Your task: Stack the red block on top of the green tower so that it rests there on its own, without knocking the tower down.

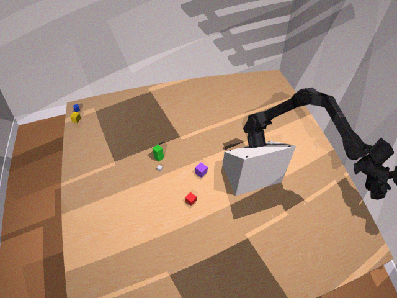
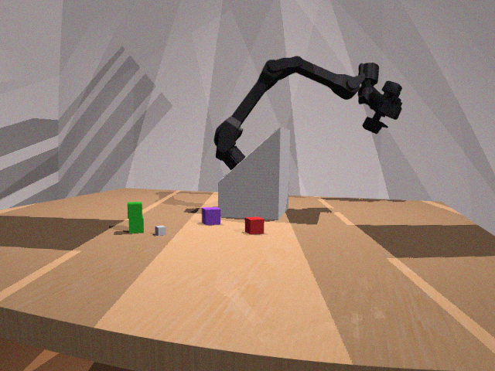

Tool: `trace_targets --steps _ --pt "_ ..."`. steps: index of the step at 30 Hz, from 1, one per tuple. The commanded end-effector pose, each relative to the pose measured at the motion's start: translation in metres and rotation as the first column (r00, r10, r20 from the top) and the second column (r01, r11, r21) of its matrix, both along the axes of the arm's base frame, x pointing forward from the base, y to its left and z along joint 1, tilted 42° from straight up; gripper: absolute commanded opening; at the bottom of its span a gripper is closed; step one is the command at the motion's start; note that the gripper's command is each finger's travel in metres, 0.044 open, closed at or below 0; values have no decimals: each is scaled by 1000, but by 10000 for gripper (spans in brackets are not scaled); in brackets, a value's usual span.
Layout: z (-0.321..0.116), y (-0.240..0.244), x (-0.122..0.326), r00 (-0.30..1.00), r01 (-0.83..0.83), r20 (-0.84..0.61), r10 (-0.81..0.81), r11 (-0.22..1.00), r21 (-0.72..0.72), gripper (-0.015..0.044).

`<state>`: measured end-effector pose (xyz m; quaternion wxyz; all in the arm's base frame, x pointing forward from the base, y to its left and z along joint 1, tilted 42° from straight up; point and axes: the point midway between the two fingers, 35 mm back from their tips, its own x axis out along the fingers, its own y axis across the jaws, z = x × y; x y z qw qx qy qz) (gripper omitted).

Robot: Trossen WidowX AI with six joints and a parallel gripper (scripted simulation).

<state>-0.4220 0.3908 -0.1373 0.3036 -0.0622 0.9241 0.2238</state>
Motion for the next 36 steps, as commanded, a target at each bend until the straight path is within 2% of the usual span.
trace_targets --steps 1,2,10,20,28,36 --pt "0 2 2 1000 3 4 -3 1000 3 426" --pt "-1 7 8 1000 11 14 -12 1000 13 440" --pt "-6 69 117 971 106 198 -134 984 146 440" --pt "-10 94 242 871 95 450 -199 965 243 440" --pt "-11 87 368 725 59 661 -195 973 222 440" --pt "-4 46 483 570 9 817 -86 995 98 440"
